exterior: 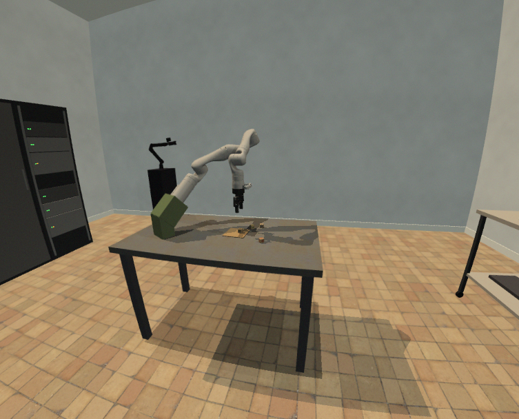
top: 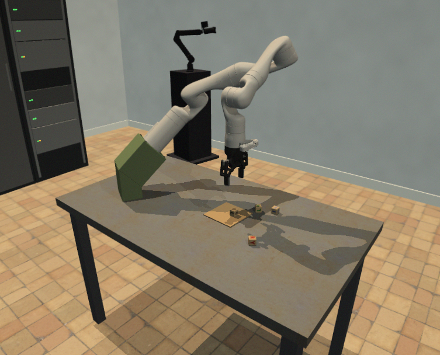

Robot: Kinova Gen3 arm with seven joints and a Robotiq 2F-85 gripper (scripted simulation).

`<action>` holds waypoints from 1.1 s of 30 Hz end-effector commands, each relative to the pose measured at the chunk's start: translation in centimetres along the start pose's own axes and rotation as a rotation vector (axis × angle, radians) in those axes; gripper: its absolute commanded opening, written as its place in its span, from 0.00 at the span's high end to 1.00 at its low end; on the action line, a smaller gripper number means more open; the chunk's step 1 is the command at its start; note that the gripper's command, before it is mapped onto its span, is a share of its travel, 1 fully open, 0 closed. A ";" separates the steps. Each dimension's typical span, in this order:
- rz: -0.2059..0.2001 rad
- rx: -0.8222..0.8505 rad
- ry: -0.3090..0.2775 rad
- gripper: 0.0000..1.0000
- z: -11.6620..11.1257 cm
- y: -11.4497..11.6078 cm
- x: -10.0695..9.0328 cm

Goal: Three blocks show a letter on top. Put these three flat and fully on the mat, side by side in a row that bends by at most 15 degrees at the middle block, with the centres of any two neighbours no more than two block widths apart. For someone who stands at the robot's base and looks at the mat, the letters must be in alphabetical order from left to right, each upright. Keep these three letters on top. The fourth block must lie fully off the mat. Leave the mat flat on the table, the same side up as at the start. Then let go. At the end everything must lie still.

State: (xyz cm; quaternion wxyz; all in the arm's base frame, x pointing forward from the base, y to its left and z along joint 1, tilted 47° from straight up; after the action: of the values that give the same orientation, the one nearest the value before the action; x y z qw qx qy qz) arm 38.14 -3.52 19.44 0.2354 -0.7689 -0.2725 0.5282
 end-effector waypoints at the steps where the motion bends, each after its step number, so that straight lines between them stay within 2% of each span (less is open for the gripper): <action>1: 0.001 -0.013 0.001 0.00 0.0 0.0 0.0; 14: 0.001 -0.134 0.000 0.00 0.0 0.1 0.2; 33: 0.001 -0.485 -0.002 0.00 0.0 0.2 0.8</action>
State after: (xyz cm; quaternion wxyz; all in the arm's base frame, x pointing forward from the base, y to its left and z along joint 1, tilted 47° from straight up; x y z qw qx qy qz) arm 38.37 -3.06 18.81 0.0524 -0.8015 -0.3867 0.4532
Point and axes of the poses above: the point where the finger pads meet when closed, its own x axis out along the fingers, its own y axis across the jaws, z = x × y, the point moved 10 cm from there along -x, back along the fingers, and after that the axes turned 2 degrees about x, right-handed, at the moved point
